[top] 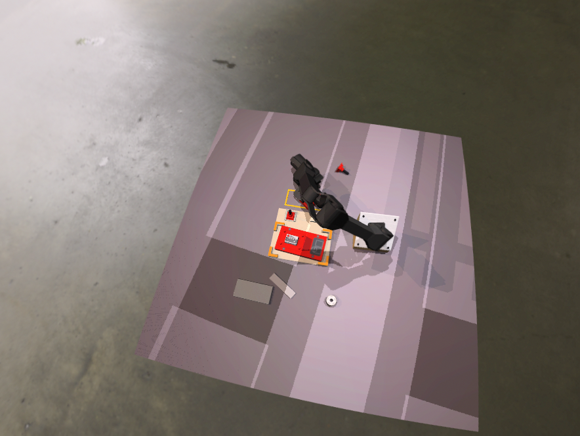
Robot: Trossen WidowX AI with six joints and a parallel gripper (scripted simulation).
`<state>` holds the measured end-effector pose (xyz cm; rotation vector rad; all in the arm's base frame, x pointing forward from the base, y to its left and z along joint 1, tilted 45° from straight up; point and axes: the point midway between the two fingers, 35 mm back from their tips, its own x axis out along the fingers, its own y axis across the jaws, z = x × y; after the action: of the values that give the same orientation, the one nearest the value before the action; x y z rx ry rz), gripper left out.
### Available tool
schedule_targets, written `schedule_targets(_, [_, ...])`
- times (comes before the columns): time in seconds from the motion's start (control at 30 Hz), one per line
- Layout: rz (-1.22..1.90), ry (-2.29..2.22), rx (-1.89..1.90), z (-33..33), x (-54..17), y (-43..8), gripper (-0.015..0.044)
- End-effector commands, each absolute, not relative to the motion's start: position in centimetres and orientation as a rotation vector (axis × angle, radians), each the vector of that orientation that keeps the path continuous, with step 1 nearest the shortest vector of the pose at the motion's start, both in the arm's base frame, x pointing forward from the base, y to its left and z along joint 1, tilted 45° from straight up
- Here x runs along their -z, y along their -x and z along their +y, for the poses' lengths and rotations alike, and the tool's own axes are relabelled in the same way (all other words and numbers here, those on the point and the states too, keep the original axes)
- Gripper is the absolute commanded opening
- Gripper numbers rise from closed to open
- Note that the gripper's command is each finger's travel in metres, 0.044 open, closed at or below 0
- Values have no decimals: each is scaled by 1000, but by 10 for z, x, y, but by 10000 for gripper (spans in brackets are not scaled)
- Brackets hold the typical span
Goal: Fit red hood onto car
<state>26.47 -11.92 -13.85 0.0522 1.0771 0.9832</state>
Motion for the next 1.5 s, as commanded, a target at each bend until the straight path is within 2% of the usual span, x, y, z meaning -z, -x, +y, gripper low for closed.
schedule_targets(0.0, [1070,-32,-977,-130,129,-267,32])
schedule_targets(0.07, [1071,-32,-977,-136,124,-266,0])
schedule_targets(0.77, [1073,-30,-975,-185,73,-257,0])
schedule_targets(1.47, [1265,-360,-734,-133,13,-302,0])
